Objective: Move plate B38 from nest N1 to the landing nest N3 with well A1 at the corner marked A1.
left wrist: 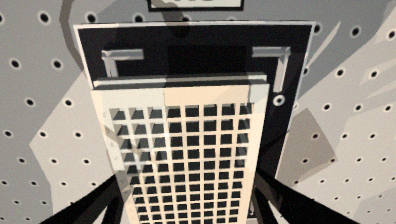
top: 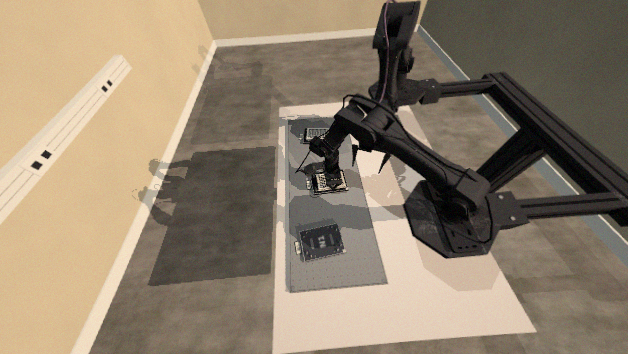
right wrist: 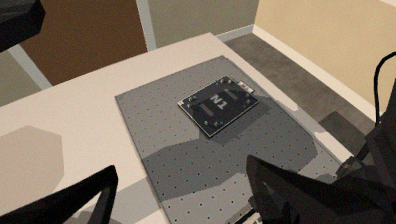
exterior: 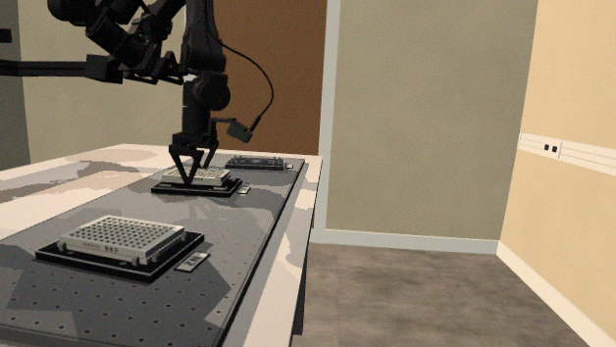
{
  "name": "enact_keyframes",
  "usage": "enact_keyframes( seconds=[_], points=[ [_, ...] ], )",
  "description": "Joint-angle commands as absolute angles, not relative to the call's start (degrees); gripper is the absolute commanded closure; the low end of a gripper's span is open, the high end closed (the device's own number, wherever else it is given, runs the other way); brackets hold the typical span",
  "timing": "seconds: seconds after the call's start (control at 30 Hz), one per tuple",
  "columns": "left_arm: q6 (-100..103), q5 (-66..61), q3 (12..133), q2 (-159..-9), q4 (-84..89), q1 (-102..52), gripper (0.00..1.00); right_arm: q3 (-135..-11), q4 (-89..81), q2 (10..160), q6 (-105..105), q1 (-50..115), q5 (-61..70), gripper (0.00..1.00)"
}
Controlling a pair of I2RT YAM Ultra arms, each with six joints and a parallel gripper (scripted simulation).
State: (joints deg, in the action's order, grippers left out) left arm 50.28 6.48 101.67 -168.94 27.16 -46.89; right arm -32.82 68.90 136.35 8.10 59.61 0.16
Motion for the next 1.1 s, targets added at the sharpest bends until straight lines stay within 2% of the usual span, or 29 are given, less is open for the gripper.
enact_keyframes(
  seconds=[0.0, 1.07],
  points=[
    [50.6, 7.2, 101.6, -165.9, 28.3, -47.7, 0.18, -32.3, 69.1, 134.8, 8.4, 59.8, 0.6, 0.0],
    [50.4, 7.3, 102.8, -164.8, 29.1, -48.1, 0.18, -32.3, 69.1, 134.8, 8.4, 59.8, 0.6, 0.0]
  ],
)
